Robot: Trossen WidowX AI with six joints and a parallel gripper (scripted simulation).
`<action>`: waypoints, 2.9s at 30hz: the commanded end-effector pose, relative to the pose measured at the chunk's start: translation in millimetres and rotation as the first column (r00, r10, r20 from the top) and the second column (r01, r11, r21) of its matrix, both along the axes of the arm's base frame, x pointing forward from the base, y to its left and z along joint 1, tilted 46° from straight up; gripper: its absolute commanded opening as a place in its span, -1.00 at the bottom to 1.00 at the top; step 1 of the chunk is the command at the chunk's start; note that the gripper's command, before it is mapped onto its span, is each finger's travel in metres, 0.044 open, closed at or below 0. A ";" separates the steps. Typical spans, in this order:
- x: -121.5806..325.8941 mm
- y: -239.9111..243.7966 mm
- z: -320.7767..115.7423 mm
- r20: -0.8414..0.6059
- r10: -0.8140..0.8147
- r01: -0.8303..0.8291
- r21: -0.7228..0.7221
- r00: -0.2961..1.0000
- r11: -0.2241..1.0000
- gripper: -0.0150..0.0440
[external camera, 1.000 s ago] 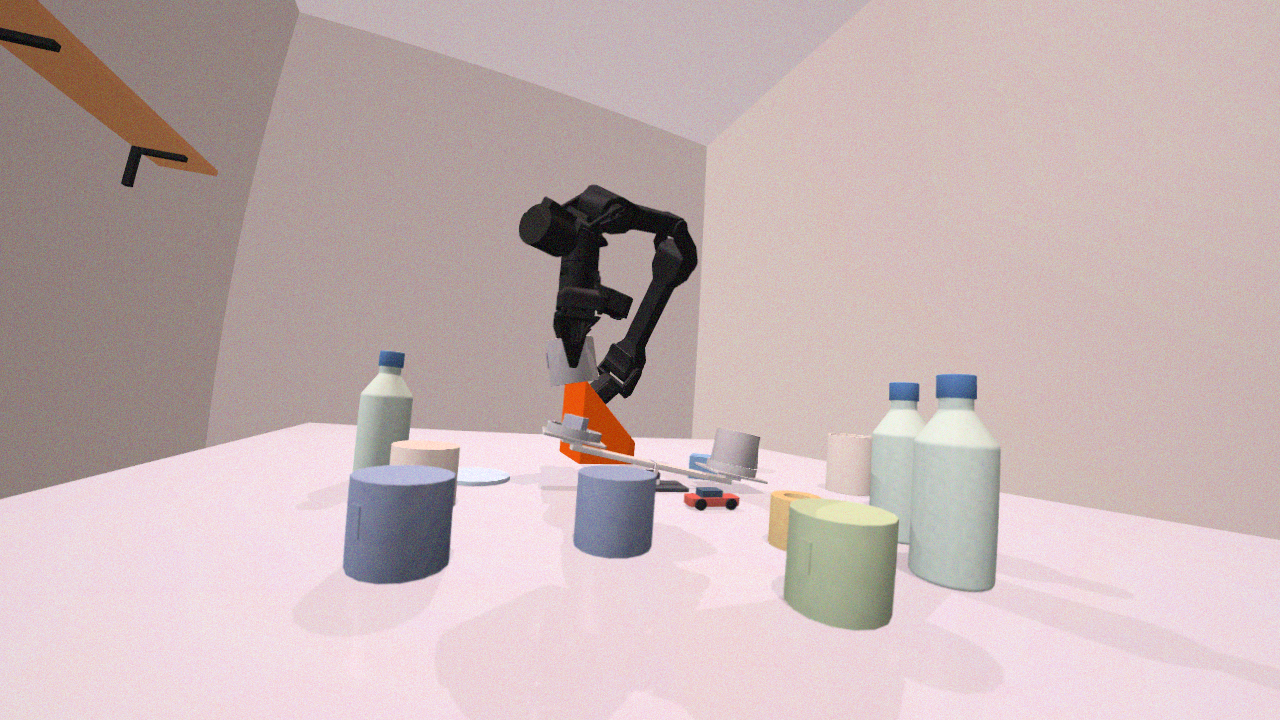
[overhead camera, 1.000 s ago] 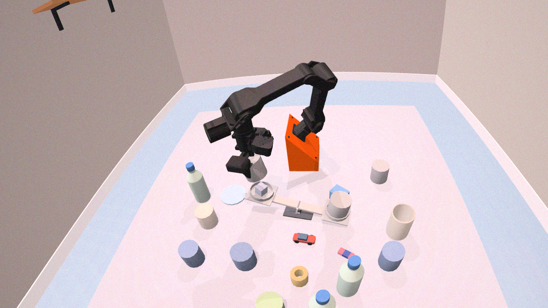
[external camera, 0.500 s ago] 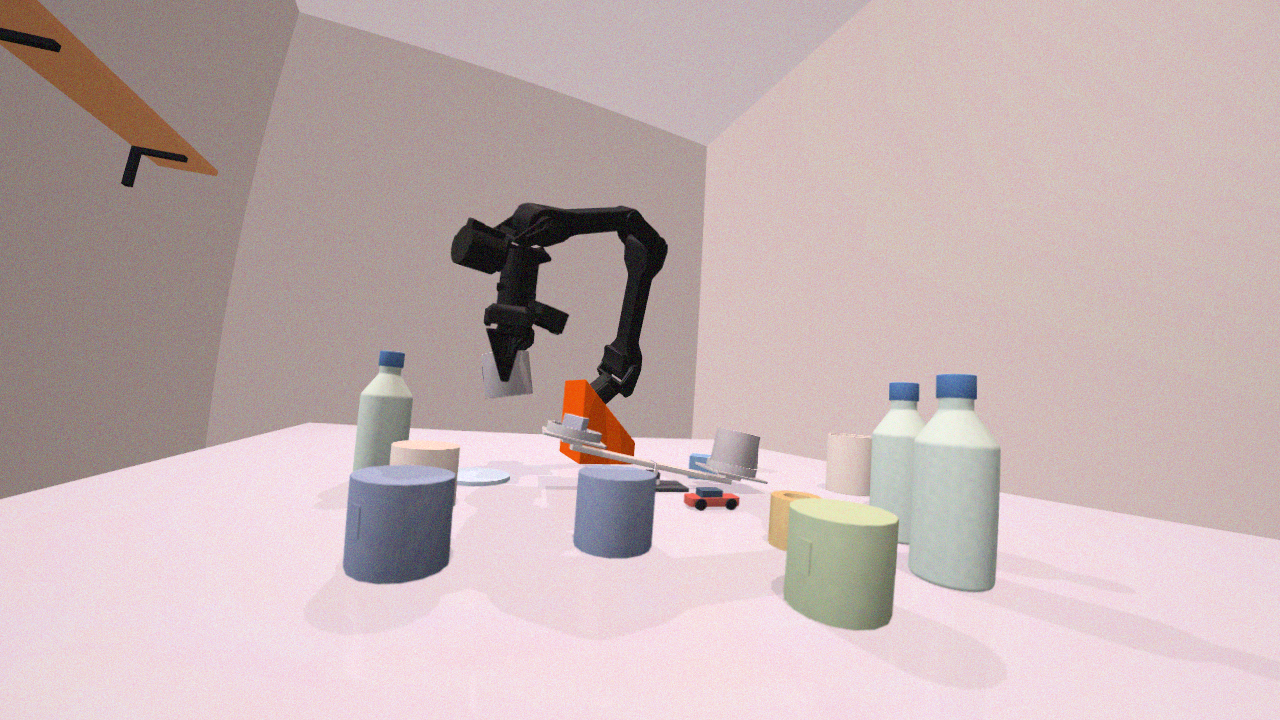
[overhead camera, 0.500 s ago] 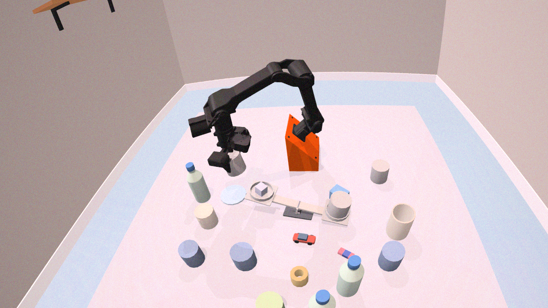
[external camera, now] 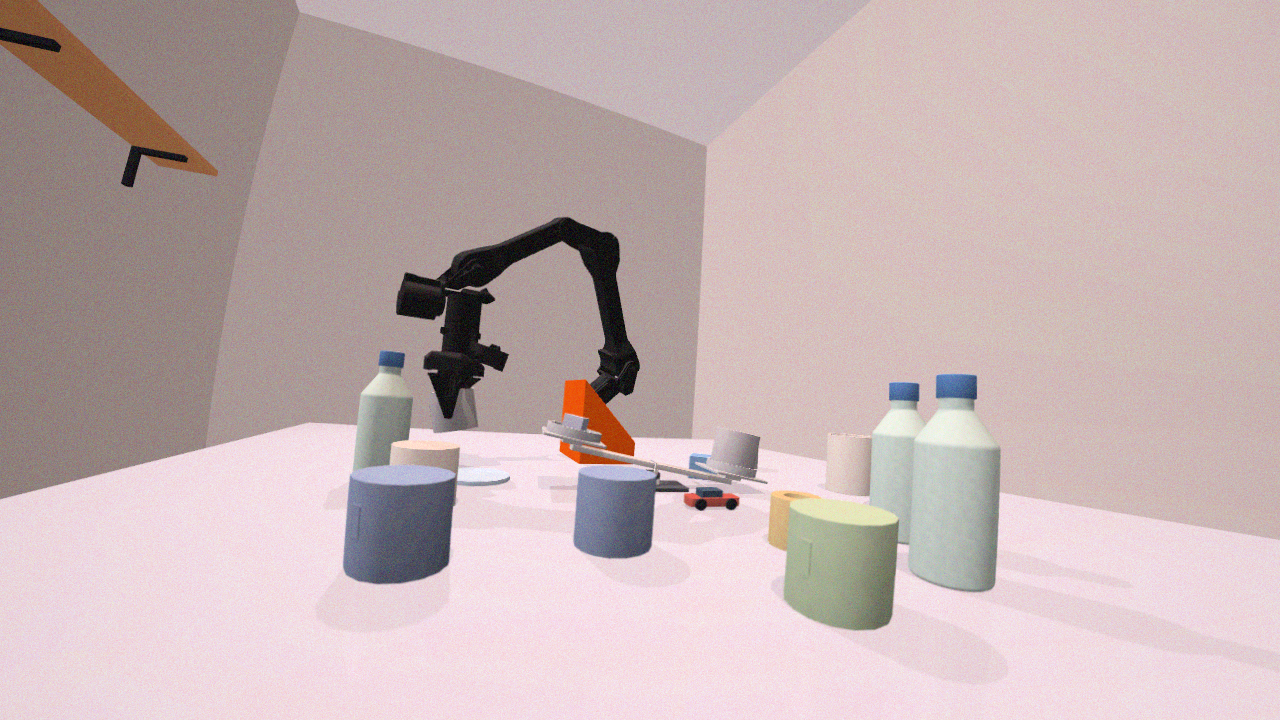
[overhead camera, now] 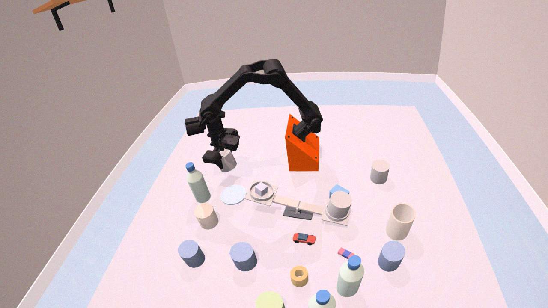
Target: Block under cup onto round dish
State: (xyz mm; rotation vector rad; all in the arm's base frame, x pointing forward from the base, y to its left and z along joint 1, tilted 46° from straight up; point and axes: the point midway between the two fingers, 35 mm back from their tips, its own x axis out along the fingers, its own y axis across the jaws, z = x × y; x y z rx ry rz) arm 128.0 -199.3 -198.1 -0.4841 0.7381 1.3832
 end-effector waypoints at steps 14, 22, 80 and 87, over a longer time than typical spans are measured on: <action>-0.7 29.0 -32.7 0.006 0.013 -0.013 -0.005 1.000 1.000 -0.49; -0.3 37.5 -41.4 0.007 0.013 -0.013 -0.004 1.000 1.000 -0.49; 145.9 99.1 148.0 -0.275 -0.272 0.278 -0.018 0.922 0.960 0.39; 146.4 104.2 142.7 -0.275 -0.272 0.278 -0.018 0.922 0.960 0.39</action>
